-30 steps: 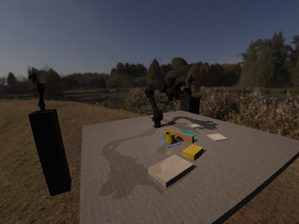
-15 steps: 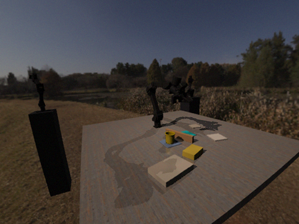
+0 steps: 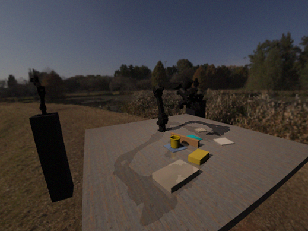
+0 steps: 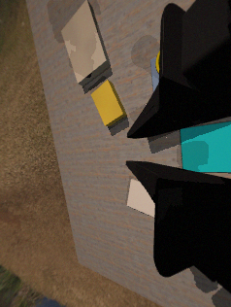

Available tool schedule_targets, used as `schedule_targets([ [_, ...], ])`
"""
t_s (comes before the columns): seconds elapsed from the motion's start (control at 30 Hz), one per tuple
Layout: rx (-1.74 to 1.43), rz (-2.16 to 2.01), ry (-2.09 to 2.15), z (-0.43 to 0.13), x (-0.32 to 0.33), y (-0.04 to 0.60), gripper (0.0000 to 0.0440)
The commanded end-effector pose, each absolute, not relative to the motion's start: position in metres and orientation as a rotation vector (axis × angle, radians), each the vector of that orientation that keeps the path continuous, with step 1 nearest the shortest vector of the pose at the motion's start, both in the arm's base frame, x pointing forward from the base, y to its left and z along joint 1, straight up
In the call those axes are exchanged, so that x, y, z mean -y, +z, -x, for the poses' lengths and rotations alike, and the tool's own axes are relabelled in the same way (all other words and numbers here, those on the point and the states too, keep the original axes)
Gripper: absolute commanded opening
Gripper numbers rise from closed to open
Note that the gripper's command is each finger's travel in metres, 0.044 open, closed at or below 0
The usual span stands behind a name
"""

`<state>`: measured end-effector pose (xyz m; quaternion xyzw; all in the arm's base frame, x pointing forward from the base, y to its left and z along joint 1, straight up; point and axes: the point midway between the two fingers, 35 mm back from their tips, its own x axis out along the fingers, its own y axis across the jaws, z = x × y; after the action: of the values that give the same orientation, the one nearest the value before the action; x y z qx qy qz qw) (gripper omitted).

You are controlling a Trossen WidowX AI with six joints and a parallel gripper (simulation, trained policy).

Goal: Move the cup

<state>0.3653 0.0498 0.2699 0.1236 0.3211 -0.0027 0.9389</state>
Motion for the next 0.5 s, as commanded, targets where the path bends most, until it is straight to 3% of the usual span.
schedule_targets([
  [0.0, -0.708, -0.255, -0.023, -0.367, -0.050, 0.263, 0.0111],
  [0.47, -0.931, -0.220, -0.081, -0.368, -0.045, 0.238, 0.0126],
])
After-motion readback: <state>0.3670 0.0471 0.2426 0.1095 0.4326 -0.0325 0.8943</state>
